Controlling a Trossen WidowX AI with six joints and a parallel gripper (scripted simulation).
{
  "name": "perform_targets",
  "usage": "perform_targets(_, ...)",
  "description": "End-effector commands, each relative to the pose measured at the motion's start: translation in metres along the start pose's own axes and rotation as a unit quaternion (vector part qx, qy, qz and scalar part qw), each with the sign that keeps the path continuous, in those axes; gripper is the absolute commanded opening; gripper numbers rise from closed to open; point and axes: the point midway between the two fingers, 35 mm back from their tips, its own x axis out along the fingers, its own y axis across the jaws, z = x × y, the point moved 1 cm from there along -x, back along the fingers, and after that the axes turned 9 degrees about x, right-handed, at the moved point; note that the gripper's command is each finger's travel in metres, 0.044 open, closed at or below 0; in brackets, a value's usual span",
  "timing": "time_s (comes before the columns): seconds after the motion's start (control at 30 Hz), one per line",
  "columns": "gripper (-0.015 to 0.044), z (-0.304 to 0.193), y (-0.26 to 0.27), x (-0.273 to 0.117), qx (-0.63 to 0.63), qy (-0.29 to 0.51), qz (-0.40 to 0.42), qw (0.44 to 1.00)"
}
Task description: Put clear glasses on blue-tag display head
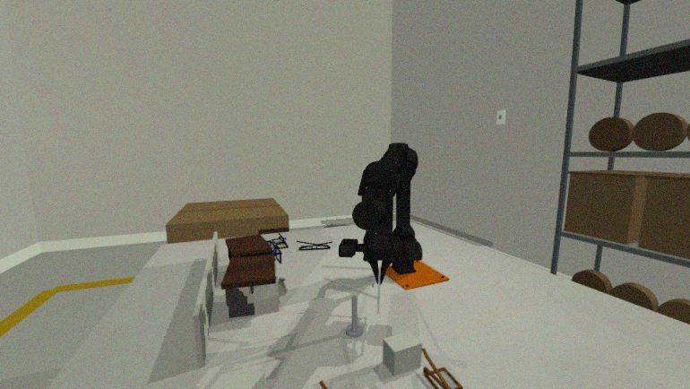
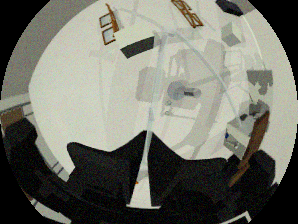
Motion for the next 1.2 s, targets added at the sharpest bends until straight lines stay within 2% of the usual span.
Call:
perform_targets(0.0, 0.0, -0.001, -0.001, 0.019, -0.005, 0.003, -0.003, 1.0)
perform_targets(0.17, 0.0, -0.003, -0.001, 0.033, -0.005, 0.003, -0.003, 1.0)
perform_targets(1.17, 0.0, -0.018, 0.006, 0.033, -0.005, 0.003, -0.002, 1.0)
